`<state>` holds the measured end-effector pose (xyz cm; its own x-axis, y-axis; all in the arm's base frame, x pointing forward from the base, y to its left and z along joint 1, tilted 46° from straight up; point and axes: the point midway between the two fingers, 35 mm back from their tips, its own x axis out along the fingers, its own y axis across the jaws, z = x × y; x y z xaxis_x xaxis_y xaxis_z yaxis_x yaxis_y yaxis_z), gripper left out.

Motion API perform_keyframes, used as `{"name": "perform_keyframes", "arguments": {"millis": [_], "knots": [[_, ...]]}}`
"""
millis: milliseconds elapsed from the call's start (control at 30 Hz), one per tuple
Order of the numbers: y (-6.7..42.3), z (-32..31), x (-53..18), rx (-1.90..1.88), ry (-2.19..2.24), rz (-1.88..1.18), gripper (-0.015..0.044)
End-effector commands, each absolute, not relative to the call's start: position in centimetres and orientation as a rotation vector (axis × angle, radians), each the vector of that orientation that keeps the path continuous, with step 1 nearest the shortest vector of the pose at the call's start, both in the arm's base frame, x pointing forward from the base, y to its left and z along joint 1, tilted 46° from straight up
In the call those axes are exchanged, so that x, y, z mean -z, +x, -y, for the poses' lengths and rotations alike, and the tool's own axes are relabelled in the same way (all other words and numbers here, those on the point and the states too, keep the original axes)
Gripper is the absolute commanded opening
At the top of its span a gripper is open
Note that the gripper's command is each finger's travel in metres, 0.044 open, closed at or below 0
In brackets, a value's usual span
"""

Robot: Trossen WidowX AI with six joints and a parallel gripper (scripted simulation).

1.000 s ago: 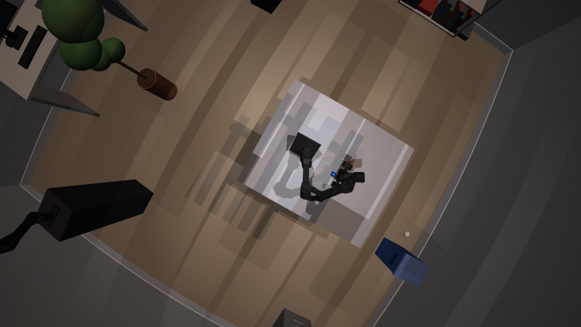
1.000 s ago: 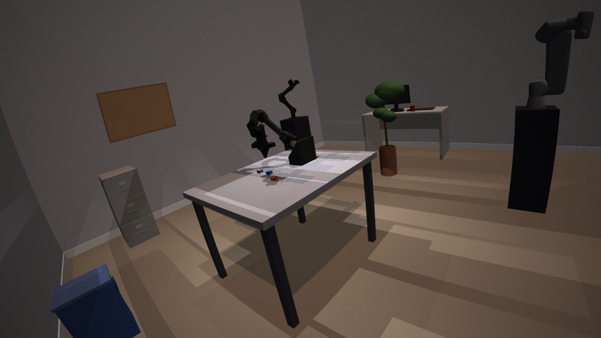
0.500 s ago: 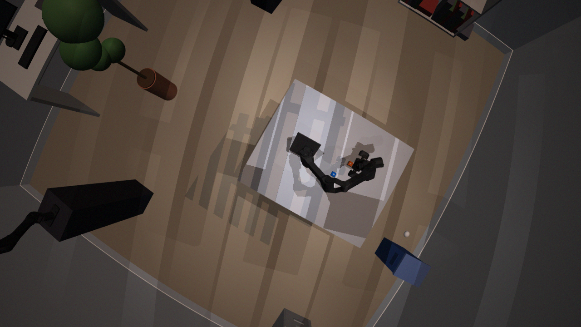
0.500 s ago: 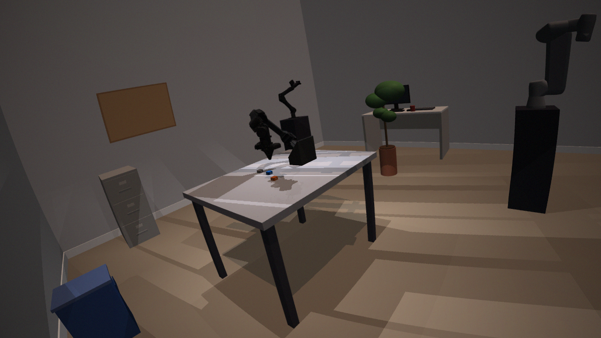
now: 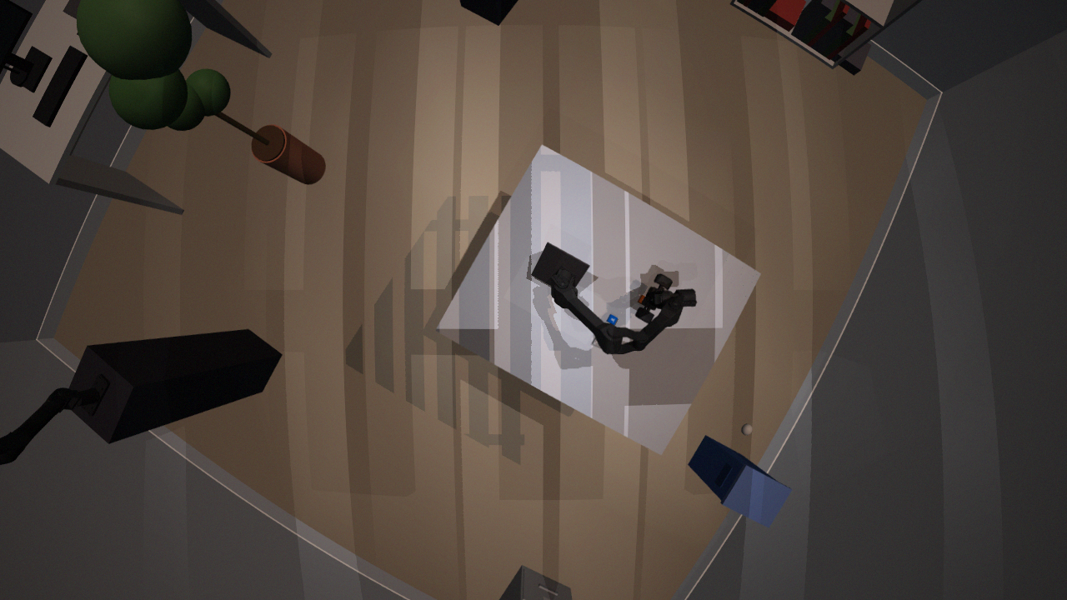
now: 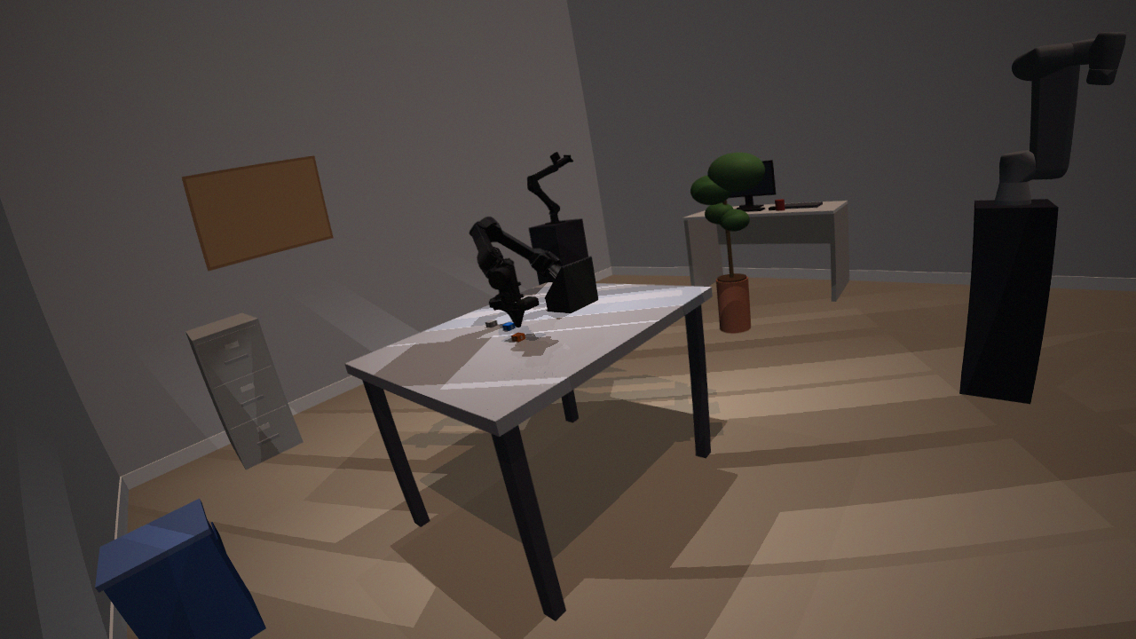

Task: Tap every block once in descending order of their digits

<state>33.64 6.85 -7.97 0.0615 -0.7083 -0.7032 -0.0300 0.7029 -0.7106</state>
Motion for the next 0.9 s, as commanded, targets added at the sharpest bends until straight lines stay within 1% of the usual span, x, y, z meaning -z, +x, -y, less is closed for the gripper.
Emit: {"name": "perform_keyframes", "arguments": {"millis": [0,867], "knots": [[33.6,-6.8,8.2,0.561,-0.667,-1.423,0.0020],[33.9,-4.7,10.2,0.562,-0.668,-1.422,0.0020]]}}
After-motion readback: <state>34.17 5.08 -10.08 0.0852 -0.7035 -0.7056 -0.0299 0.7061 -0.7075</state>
